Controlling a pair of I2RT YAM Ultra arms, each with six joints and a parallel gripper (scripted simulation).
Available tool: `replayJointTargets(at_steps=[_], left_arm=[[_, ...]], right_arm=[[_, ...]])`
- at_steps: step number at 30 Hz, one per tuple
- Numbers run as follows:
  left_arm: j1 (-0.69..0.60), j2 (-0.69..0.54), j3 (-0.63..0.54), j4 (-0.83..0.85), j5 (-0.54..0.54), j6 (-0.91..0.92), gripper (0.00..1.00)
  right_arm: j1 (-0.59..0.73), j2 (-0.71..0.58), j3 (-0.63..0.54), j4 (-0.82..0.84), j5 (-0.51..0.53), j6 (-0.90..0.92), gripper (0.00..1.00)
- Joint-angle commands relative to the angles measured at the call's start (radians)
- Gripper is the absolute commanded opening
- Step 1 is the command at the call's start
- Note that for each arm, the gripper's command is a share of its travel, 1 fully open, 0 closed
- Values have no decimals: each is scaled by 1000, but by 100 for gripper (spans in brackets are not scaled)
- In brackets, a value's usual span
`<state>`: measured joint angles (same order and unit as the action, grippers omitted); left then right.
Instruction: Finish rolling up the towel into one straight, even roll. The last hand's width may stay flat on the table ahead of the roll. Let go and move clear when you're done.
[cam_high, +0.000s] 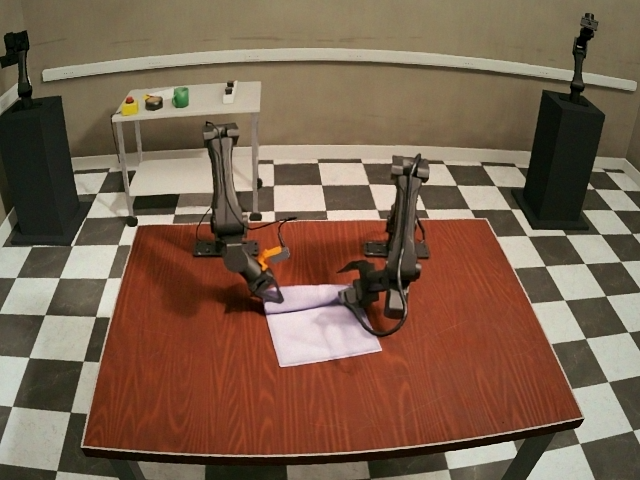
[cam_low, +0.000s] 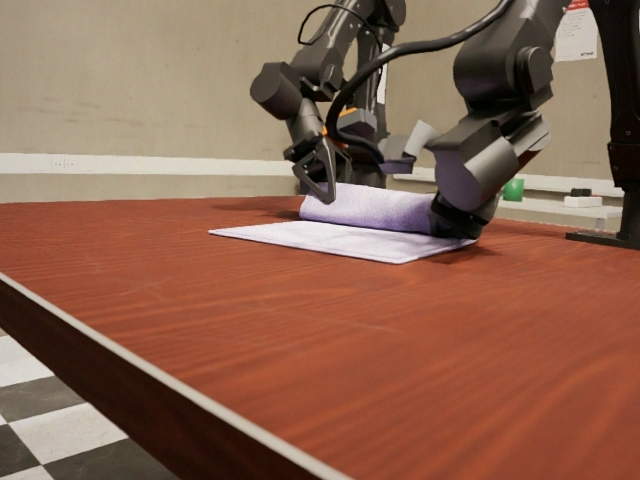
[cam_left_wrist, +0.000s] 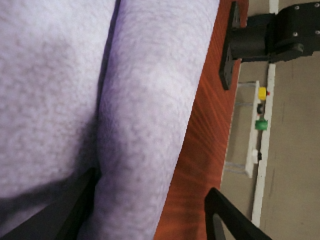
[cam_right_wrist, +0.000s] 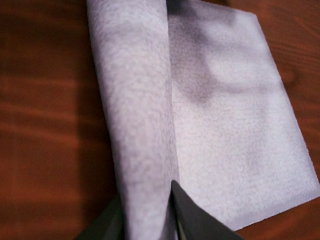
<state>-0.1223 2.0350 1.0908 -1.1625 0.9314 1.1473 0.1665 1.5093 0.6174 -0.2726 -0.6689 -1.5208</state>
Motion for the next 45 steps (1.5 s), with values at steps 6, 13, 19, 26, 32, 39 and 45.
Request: replayJointTargets(at_steps=[6,13,19,26,32,39,45], left_arm=[[37,-10,58,-51,-64,45,85],[103,2,139,-179,-98,127,85],[164,21,230,-302,-132,200,85],[157,-32,196,-252,-141,189,87],[131,-148,105,-125,-149,149,89],[47,-439,-115,181,-196,33,91],[-22,-623,-255,370,-257,-50,93]], right_arm=[[-5,20,5,-35,-13,3,26],[-4,53,65,-128,-10,8,26],[-1,121,177,-291,-5,20,26],[2,246,351,-526,0,31,26],[3,340,468,-677,2,31,26],[4,499,659,-917,5,38,26],[5,589,762,-1043,6,38,26]])
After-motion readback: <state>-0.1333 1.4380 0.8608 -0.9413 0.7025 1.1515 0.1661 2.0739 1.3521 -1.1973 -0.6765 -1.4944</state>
